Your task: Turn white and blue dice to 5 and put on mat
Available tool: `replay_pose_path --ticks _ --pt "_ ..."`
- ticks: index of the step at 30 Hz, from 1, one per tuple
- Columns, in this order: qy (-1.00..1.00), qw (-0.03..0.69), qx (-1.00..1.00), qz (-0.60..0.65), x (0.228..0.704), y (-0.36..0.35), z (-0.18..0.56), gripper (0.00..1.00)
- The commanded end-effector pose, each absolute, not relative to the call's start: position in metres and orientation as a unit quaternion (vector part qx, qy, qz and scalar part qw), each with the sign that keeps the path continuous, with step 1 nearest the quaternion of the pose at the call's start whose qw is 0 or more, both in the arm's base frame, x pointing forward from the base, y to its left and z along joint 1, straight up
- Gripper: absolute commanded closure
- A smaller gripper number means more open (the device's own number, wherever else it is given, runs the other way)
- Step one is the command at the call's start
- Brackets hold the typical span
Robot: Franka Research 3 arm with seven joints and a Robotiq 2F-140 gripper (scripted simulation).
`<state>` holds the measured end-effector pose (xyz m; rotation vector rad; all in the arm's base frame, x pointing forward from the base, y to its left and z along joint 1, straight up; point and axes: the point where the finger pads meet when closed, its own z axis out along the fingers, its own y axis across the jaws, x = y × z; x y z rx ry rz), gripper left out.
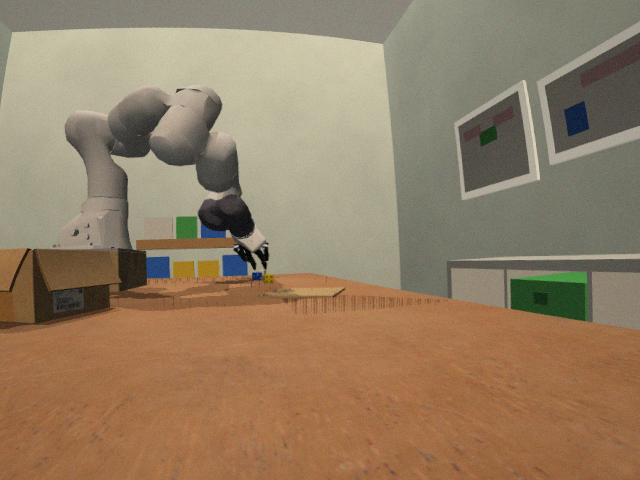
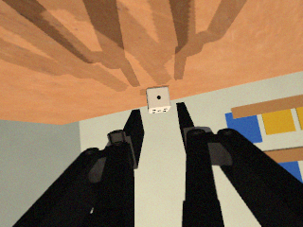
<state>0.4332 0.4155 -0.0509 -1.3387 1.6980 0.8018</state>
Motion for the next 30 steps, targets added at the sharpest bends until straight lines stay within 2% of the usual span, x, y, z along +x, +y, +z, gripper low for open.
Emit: replay_pose_path --ticks 1,16,25,30 --pt "0.671 0.405 -0.532 0.32 0.432 0.416 -0.045 0.68" --pt "0.671 0.405 -0.532 0.32 0.432 0.416 0.005 0.68" --pt "0.671 0.403 -0.533 0.321 0.431 0.417 0.008 0.68" --pt "0.669 0.342 -0.552 0.361 0.412 0.438 0.009 0.68"
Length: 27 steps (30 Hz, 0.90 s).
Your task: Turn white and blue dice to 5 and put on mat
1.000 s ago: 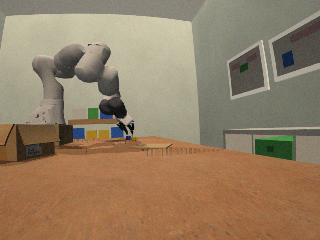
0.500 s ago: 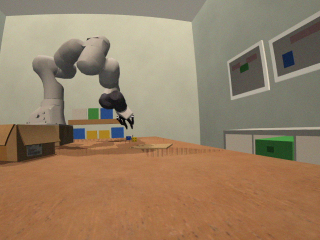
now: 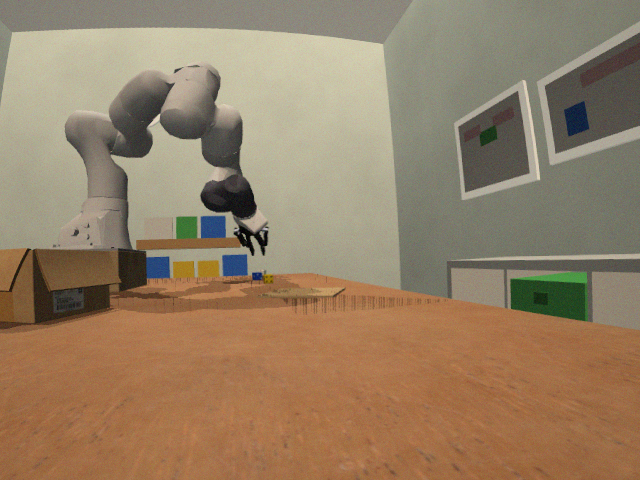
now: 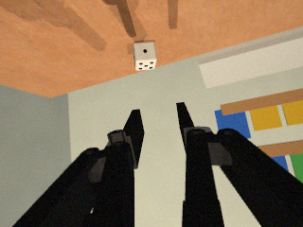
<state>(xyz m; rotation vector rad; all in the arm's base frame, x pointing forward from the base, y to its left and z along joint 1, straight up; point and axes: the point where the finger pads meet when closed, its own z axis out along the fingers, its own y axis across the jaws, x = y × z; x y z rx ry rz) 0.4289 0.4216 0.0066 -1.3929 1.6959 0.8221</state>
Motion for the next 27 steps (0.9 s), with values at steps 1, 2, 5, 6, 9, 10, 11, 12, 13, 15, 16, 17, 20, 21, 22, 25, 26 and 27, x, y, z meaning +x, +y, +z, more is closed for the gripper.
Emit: replay_pose_path --ticks 1,2,5,6,9,10,11,12,13,15,16,17,20,21,22,25,26,27 --pt "0.669 0.317 -0.56 0.371 0.405 0.444 0.008 0.68" --pt "0.669 0.315 -0.561 0.372 0.405 0.445 0.008 0.68" --pt "0.671 0.284 -0.57 0.381 0.397 0.451 0.007 0.68" --pt "0.671 0.283 -0.57 0.381 0.397 0.451 0.007 0.68" --pt "0.672 0.256 -0.578 0.385 0.391 0.455 0.006 0.68" --pt "0.672 0.256 -0.578 0.385 0.391 0.455 0.006 0.68" --pt "0.673 0.246 -0.581 0.385 0.389 0.457 0.006 0.68" --pt "0.675 0.222 -0.588 0.386 0.384 0.459 0.005 0.68" --pt "0.677 0.211 -0.591 0.385 0.382 0.461 0.004 0.68" --pt "0.679 0.193 -0.596 0.383 0.379 0.462 0.004 0.68" --pt "0.68 0.184 -0.599 0.381 0.378 0.463 0.003 0.68" --pt "0.681 0.175 -0.601 0.379 0.377 0.463 0.003 0.68" --pt "0.686 0.149 -0.608 0.371 0.374 0.464 0.002 0.68" --pt "0.687 0.14 -0.61 0.368 0.373 0.465 0.001 0.68" --pt "0.689 0.131 -0.613 0.364 0.372 0.465 0.001 0.68" --pt "0.694 0.108 -0.619 0.352 0.371 0.465 0.0 0.68" --pt "0.694 0.108 -0.619 0.352 0.371 0.465 0.0 0.68" --pt "0.694 0.108 -0.619 0.352 0.371 0.465 0.0 0.68"
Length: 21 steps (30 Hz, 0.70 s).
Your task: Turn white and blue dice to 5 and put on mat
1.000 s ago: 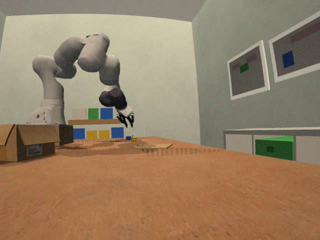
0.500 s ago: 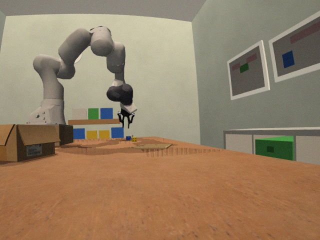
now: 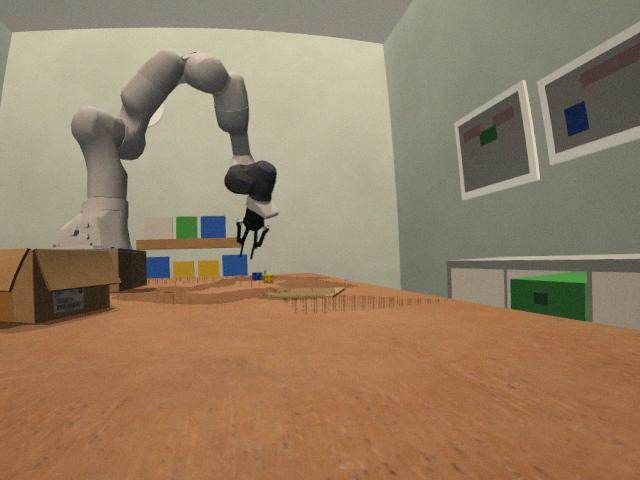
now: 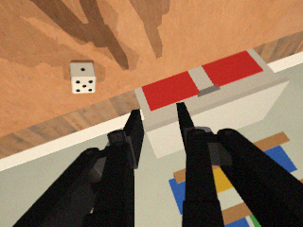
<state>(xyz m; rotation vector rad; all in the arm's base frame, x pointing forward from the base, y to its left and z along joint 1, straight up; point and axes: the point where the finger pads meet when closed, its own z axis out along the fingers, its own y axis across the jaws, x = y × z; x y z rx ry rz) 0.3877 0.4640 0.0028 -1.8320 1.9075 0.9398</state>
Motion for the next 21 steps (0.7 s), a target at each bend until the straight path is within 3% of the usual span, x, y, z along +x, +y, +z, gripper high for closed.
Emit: replay_pose_path --ticks 1,21 --pt "0.699 0.088 -0.624 0.339 0.37 0.465 -0.001 0.68" --pt "0.74 -0.008 -0.642 0.202 0.389 0.463 0.006 0.68"
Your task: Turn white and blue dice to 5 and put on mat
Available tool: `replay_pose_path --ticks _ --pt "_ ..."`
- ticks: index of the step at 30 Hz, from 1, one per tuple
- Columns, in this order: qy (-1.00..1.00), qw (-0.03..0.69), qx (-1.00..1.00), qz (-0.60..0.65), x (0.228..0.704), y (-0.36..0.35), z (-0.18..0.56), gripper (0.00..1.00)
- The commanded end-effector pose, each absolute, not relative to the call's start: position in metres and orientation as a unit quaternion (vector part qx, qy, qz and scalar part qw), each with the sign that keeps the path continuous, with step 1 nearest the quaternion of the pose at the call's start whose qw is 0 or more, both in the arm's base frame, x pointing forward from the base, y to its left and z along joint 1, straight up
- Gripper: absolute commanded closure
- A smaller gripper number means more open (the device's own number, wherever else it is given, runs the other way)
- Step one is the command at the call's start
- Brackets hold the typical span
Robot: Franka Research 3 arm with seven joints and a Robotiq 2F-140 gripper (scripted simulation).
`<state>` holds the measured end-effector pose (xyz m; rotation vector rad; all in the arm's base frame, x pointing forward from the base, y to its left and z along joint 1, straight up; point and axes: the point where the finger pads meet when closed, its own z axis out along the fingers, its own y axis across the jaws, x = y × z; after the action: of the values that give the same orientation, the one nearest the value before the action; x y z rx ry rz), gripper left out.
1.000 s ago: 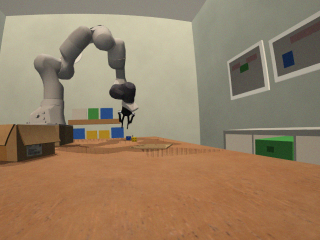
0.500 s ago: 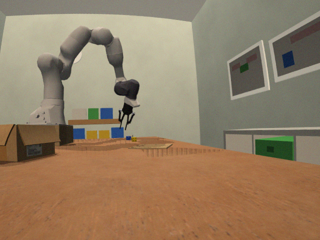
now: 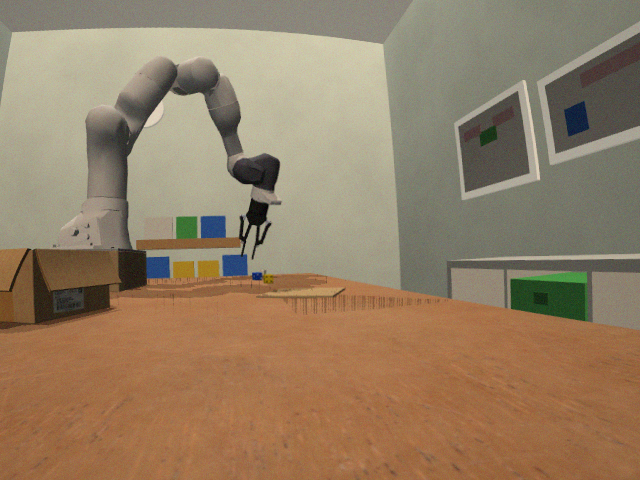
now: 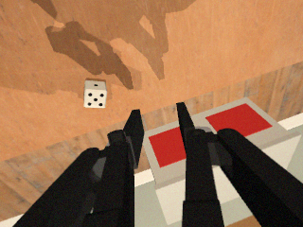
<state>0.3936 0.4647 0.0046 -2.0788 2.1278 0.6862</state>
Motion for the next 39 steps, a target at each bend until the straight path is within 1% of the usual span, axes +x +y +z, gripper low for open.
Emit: replay_pose_path --ticks 1,11,14,15,18,27,28,39 --pt "0.742 -0.011 -0.642 0.194 0.39 0.463 0.007 0.68" --pt "0.761 -0.021 -0.638 0.112 0.411 0.466 0.02 0.68" --pt "0.762 -0.021 -0.638 0.111 0.411 0.466 0.02 0.68" --pt "0.768 -0.019 -0.635 0.082 0.419 0.468 0.026 0.68" --pt "0.774 -0.014 -0.631 0.054 0.428 0.471 0.033 0.68" --pt "0.784 0.002 -0.621 0.0 0.445 0.478 0.05 0.68" --pt "0.784 0.002 -0.621 0.0 0.445 0.478 0.05 0.0" --pt "0.783 0.002 -0.621 0.0 0.445 0.478 0.05 0.0"
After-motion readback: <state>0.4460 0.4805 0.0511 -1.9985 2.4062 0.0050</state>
